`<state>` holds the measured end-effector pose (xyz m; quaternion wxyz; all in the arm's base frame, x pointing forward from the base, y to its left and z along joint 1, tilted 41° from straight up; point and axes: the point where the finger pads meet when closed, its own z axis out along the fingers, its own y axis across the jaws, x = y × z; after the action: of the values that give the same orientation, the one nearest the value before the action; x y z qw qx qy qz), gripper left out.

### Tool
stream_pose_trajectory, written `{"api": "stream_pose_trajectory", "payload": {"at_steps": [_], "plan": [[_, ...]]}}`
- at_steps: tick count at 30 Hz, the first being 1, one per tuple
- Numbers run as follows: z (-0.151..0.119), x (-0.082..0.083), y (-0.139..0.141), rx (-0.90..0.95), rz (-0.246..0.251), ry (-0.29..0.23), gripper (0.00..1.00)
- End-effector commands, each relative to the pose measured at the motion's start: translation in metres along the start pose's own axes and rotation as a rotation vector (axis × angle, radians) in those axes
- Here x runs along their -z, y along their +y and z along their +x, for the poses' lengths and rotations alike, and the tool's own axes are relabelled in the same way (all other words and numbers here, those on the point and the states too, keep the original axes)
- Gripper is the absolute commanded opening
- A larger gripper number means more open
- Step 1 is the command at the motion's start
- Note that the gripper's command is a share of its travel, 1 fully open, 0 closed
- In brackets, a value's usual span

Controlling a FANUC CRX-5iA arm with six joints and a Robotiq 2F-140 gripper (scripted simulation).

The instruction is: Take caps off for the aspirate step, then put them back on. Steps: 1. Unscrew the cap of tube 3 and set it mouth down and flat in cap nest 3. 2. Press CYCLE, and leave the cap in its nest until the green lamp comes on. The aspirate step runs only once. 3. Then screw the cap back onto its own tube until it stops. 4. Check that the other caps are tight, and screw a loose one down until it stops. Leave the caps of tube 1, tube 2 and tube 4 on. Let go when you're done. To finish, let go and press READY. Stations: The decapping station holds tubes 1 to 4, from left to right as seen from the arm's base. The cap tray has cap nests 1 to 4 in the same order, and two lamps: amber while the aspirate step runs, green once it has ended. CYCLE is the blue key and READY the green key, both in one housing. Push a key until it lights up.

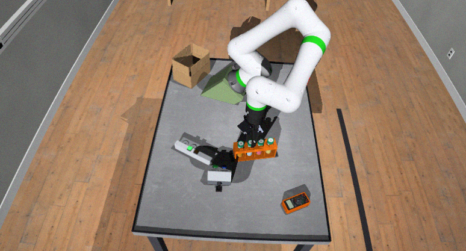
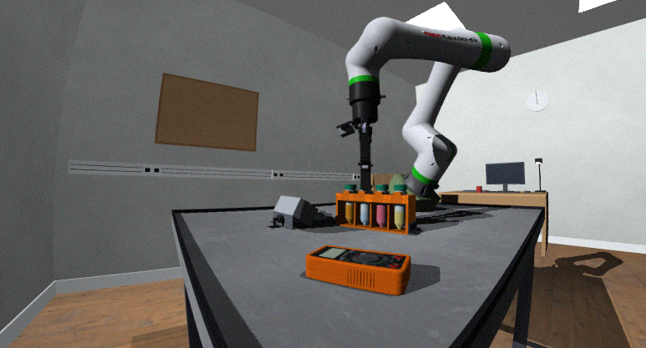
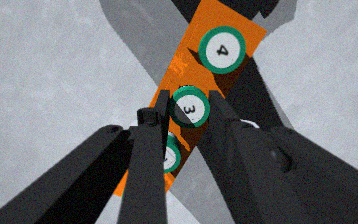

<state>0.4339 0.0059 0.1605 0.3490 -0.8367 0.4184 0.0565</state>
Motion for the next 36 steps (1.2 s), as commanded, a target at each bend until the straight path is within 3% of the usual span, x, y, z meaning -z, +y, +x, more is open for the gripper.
{"api": "stream_pose_trajectory", "payload": {"at_steps": [1, 7, 22, 27, 33, 34, 36], "plan": [[0.0004, 0.0006, -0.0001, 0.0, 0.0, 0.001, 0.3], [0.0004, 0.0007, 0.0, -0.05, 0.0, 0.001, 0.3], [0.0004, 0.0007, 0.0, -0.8, 0.001, 0.001, 0.3], [0.0005, 0.0007, 0.0001, -0.929, 0.001, 0.001, 0.3], [0.0004, 0.0009, 0.0, -0.929, 0.001, 0.001, 0.3], [0.0005, 0.0, 0.0001, -0.929, 0.001, 0.001, 0.41], [0.0004, 0.0, 0.0, -0.929, 0.001, 0.001, 0.41]]}}
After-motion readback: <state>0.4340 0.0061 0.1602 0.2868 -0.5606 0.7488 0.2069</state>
